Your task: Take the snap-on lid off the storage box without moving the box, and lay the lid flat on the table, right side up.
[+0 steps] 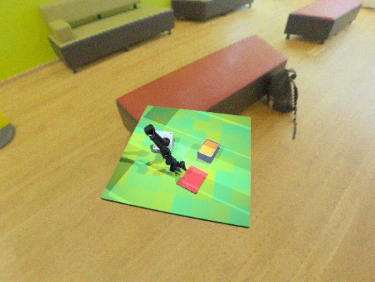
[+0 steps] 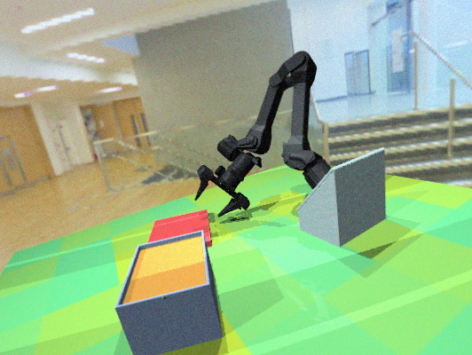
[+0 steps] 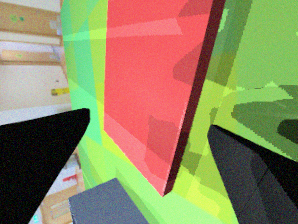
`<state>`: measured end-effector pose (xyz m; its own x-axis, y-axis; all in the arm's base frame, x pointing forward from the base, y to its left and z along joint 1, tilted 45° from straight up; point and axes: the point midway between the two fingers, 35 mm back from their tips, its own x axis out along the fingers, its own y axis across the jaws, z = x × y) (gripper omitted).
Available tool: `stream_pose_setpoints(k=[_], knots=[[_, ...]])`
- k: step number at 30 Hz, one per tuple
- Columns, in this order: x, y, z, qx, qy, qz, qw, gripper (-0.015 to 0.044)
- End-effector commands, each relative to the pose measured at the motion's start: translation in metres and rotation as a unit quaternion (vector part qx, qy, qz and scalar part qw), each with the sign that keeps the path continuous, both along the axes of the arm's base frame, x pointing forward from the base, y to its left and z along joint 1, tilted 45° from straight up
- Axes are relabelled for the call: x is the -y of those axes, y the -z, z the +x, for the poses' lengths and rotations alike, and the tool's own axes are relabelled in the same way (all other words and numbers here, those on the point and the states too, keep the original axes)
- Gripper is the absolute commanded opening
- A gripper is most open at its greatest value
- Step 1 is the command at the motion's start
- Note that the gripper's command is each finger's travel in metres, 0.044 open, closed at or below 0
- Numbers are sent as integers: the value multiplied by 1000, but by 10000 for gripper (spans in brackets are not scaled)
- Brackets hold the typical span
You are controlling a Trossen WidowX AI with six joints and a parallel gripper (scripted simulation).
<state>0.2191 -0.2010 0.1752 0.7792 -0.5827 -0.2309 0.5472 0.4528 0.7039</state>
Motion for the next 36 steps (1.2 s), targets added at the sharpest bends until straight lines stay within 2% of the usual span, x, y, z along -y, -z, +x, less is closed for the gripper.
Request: stream_pose_setpoints(k=[1, 21, 36], knots=[[-3, 6, -8, -3, -2, 2, 1000, 440], [-9, 17, -46, -5, -2, 2, 1000, 440], [-27, -6, -52, -5, -2, 1, 1000, 440]])
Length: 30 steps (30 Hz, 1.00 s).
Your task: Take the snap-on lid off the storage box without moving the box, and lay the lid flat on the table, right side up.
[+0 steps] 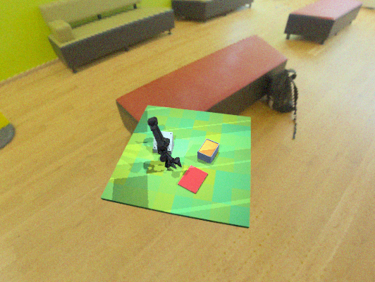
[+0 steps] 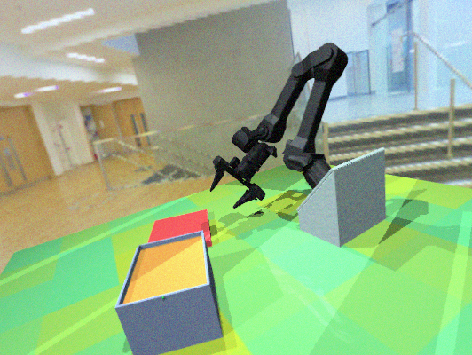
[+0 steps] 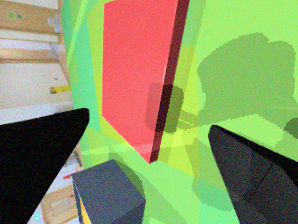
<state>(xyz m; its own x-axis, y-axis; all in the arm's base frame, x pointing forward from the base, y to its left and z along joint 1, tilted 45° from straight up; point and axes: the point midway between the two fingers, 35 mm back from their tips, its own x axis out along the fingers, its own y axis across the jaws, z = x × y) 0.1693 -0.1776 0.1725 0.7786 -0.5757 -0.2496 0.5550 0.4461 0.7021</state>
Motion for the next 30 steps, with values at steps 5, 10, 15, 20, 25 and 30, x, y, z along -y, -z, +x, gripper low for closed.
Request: stream_pose_setpoints(k=[5, 10, 15, 20, 25, 30], knots=[[-11, -14, -6, 2, 0, -5, 1000, 440], [-19, -20, -11, 2, 0, -5, 1000, 440], [-26, -25, -15, 2, 0, -5, 1000, 440], [-33, -31, -19, 2, 0, -5, 1000, 440], [-41, -36, -23, 2, 0, -5, 1000, 440], [-45, -40, -26, 2, 0, -5, 1000, 440]])
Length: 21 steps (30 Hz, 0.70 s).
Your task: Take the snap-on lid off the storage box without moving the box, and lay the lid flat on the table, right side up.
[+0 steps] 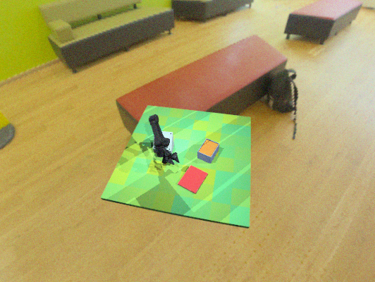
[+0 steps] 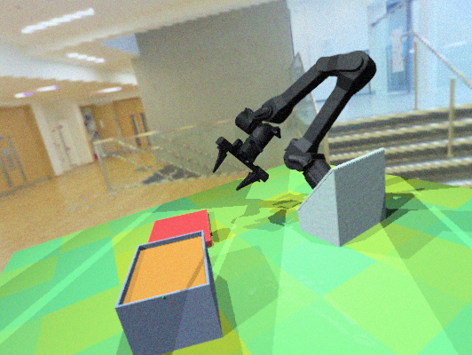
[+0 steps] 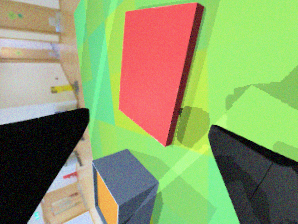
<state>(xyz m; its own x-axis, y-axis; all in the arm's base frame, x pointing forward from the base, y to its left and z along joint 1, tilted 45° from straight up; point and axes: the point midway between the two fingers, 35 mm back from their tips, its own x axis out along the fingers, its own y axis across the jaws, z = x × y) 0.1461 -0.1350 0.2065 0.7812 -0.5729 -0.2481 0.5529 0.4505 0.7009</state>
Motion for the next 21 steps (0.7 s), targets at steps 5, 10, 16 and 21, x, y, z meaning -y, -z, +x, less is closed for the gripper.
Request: stream_pose_setpoints(k=[5, 10, 16, 21], knots=[[0, 0, 0, 2, 3, -3, 1000, 440], [0, 0, 0, 2, 3, -3, 1000, 440], [0, 0, 0, 2, 3, -3, 1000, 440], [0, 0, 0, 2, 3, -3, 1000, 440]])
